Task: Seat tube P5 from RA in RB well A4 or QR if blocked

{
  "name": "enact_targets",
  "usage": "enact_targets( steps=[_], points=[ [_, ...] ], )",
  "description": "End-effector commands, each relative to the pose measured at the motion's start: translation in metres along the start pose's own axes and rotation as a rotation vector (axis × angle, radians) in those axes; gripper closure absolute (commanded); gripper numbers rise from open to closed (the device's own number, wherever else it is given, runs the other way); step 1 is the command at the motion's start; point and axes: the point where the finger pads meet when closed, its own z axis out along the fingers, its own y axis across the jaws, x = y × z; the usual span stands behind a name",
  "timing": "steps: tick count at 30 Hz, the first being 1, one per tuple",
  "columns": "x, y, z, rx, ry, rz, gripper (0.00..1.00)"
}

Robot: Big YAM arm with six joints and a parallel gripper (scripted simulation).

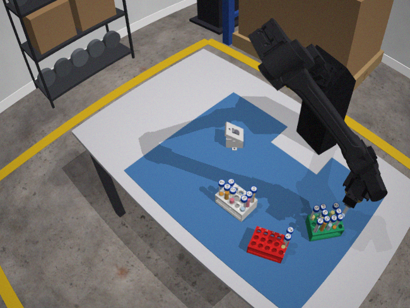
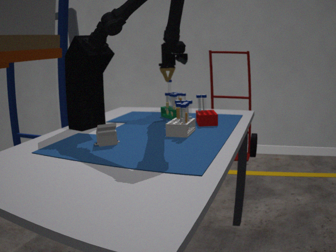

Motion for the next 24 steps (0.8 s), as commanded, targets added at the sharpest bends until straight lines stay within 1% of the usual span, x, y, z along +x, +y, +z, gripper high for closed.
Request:
enact_targets(
  steps=[1, 24],
  points=[
    [-0.005, 0.006, -0.014, -0.032, -0.029, 0.020, 1.00],
    [0.020, -0.019, -0.015, -0.031, -0.027, 0.019, 1.00]
  ],
)
